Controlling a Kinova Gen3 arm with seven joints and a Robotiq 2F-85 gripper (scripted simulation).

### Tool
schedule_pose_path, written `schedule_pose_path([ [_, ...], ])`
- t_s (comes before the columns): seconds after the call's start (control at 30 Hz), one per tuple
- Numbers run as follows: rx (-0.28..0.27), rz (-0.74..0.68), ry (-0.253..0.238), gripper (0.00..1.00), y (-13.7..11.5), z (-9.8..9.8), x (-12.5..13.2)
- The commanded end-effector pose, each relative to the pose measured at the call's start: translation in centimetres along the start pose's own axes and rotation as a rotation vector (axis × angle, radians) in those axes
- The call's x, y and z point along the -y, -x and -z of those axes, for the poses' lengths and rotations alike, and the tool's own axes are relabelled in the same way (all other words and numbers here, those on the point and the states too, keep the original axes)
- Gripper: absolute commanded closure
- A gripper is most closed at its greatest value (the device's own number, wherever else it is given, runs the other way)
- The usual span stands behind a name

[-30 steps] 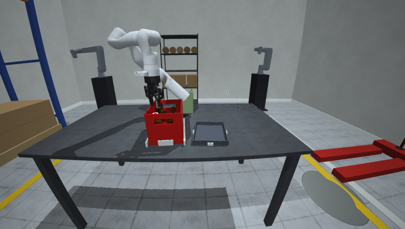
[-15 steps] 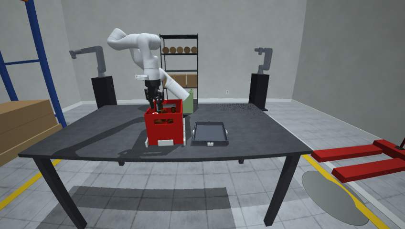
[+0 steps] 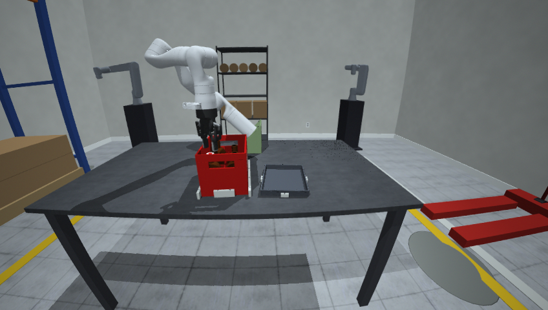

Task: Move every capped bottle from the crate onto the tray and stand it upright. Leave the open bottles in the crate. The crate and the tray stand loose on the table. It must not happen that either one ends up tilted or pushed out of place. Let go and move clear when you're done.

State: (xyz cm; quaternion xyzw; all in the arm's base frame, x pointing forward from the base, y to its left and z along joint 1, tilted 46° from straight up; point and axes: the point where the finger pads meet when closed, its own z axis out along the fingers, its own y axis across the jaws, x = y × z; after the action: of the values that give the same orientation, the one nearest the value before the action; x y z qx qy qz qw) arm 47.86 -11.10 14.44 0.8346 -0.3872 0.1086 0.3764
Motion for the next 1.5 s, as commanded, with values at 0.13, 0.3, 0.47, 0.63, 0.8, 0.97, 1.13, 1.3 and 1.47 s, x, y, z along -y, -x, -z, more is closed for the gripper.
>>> schedule_pose_path([
  [0.13,0.001,0.001,0.001,0.4,0.0,-0.9,0.0],
  [0.3,0.001,0.001,0.001,0.4,0.0,-1.5,0.0],
  [0.47,-0.001,0.0,-0.001,0.4,0.0,-1.8,0.0],
  [0.63,0.0,0.0,0.0,0.4,0.0,-2.4,0.0],
  [0.8,0.0,0.0,0.001,0.4,0.0,-3.0,0.0],
  [0.97,0.001,0.001,0.001,0.4,0.0,-3.4,0.0],
  [1.13,0.001,0.0,0.001,0.4,0.0,-3.4,-0.1],
  [1.3,0.001,0.0,0.001,0.4,0.0,-3.4,-0.1],
  [1.47,0.001,0.0,0.001,0.4,0.0,-3.4,-0.1],
])
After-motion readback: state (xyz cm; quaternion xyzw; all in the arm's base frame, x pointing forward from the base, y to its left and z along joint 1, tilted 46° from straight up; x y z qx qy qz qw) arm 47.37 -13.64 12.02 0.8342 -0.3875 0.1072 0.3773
